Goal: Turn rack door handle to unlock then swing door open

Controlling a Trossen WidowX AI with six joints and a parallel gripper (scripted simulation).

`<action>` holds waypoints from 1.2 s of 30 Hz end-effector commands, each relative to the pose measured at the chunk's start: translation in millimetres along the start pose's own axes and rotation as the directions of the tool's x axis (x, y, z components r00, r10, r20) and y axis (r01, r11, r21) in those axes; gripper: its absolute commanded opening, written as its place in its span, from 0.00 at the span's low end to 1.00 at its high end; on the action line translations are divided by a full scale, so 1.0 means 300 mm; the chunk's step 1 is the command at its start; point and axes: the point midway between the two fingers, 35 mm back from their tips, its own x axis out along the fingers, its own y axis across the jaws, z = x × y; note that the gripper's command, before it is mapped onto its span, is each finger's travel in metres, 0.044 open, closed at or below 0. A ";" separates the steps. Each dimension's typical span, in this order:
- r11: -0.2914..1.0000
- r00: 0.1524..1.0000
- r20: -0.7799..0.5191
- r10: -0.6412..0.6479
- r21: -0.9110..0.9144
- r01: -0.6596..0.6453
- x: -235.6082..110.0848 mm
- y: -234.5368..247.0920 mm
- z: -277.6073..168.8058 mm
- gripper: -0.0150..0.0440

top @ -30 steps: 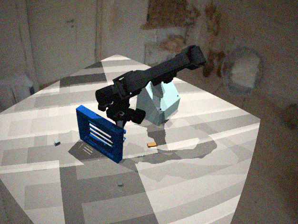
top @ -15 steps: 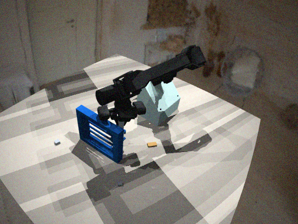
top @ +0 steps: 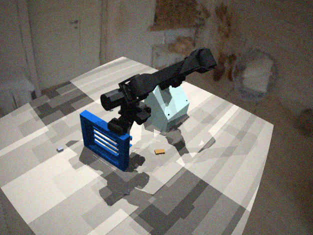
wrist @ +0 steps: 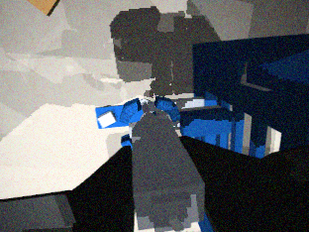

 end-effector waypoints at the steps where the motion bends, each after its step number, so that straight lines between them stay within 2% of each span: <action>1: 0.978 1.000 -0.008 -0.001 -0.211 -0.001 0.005 -0.001 -0.004 0.29; 4: 0.960 1.000 -0.008 -0.001 -0.281 -0.002 0.005 -0.001 -0.004 0.29; 31: 0.960 1.000 -0.008 -0.001 -0.281 -0.002 0.005 -0.001 -0.004 0.29; 36: 0.960 1.000 -0.008 -0.001 -0.281 -0.002 0.005 -0.001 -0.004 0.51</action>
